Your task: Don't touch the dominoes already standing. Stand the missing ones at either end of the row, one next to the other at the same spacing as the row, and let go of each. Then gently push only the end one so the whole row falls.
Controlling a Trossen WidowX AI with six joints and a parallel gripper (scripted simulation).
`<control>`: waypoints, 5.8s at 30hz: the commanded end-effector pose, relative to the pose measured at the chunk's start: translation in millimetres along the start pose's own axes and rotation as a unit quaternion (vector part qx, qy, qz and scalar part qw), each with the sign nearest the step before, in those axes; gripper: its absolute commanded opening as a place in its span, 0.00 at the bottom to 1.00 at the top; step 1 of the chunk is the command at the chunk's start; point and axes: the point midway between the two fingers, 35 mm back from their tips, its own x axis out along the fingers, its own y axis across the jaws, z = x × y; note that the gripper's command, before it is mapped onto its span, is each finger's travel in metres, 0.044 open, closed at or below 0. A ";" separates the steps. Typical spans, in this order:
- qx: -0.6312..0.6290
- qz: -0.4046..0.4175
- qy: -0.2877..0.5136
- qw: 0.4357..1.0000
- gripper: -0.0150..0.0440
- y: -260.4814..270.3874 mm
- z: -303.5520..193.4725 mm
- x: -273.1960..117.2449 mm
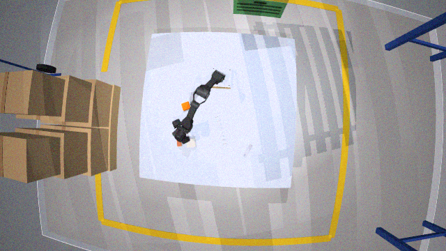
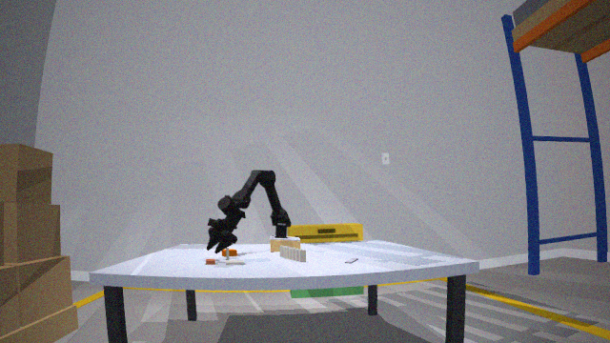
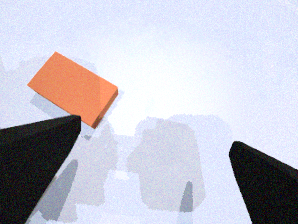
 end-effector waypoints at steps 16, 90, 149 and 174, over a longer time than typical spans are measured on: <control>0.124 -0.011 0.314 0.941 1.00 -46.5 -17.2 -96.2; 0.121 -0.013 0.314 0.942 0.44 -50.9 16.3 -141.0; -0.576 0.221 0.236 0.751 0.44 -6.6 -249.3 -198.0; -0.576 0.221 0.236 0.751 0.79 -9.0 -261.8 -186.0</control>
